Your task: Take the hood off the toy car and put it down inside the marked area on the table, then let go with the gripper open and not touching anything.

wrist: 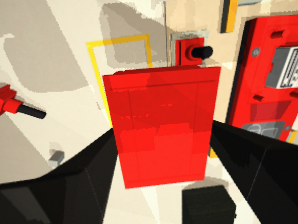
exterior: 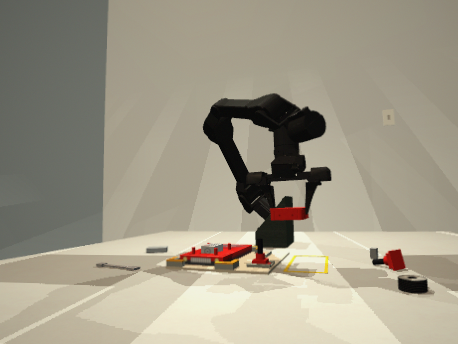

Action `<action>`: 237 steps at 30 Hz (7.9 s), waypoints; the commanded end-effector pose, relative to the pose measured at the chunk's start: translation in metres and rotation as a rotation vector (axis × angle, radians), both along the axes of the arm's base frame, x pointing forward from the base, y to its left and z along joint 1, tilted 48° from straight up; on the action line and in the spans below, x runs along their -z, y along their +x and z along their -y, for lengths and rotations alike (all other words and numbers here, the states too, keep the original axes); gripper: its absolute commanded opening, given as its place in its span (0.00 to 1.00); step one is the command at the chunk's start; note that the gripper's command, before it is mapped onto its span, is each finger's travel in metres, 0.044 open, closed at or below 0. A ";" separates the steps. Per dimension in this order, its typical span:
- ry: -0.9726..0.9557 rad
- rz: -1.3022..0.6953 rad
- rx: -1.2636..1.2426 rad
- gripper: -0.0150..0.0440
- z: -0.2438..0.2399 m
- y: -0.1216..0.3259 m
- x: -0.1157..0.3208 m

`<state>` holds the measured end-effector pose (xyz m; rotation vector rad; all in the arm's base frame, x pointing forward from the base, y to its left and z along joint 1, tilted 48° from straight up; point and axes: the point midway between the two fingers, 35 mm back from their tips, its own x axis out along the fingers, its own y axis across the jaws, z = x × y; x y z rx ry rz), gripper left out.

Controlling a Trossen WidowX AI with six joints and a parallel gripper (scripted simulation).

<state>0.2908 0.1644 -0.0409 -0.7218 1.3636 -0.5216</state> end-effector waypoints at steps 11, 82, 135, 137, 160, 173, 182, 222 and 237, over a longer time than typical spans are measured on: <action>-0.003 0.006 0.008 0.25 -0.019 -0.017 0.028; -0.003 0.007 0.008 0.25 0.014 -0.008 0.060; -0.006 0.008 0.008 0.25 0.038 -0.006 0.079; -0.006 0.008 0.008 0.25 0.038 -0.006 0.080; -0.006 0.008 0.008 0.25 0.047 -0.004 0.088; -0.007 0.008 0.008 0.25 0.051 -0.003 0.092; -0.001 0.011 0.012 0.48 0.050 -0.002 0.092; -0.009 0.009 0.014 1.00 -0.004 -0.014 0.042; -0.009 0.009 0.014 1.00 -0.004 -0.014 0.042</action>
